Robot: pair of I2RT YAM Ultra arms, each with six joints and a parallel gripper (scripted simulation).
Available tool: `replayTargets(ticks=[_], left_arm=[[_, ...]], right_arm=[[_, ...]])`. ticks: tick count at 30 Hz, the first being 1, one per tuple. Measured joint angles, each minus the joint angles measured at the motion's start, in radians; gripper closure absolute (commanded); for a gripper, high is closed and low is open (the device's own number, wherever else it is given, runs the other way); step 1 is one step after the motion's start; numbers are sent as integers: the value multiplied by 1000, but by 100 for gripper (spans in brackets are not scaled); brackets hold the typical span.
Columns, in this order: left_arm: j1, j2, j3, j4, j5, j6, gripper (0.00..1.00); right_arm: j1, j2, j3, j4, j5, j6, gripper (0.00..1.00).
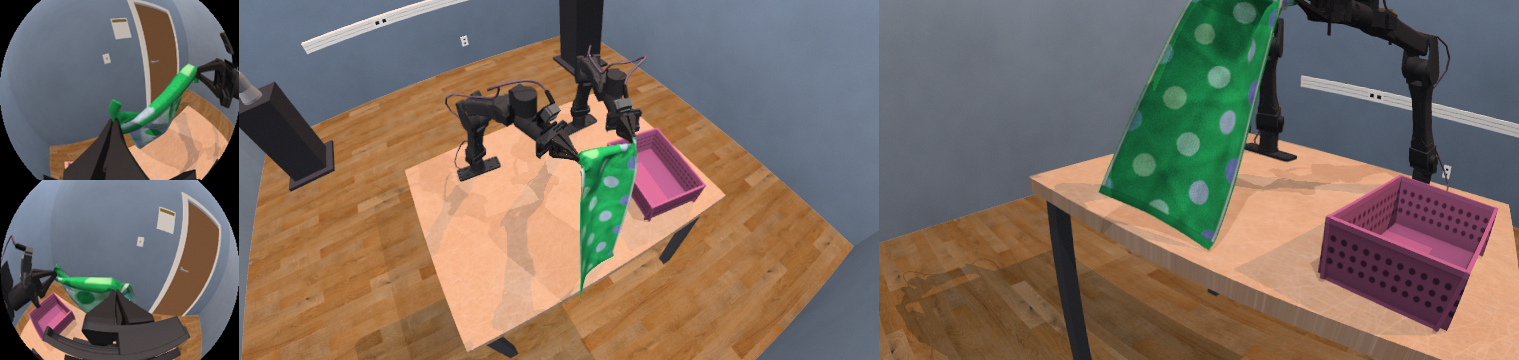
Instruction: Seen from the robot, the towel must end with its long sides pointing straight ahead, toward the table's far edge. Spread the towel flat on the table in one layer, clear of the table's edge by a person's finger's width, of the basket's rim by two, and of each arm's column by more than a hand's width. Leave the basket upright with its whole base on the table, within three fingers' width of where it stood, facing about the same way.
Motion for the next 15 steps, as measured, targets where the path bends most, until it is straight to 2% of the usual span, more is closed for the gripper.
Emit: replayTargets(ticks=[4,10,15], left_arm=[[0,2,1,83,0,0,100],[11,62,-20,328,0,0,100],[13,126,-21,406,-4,0,100]], right_arm=[[-1,1,-11,39,-1,0,100],[-17,-24,-235,317,-1,0,100],[-19,-12,-338,467,0,0,100]])
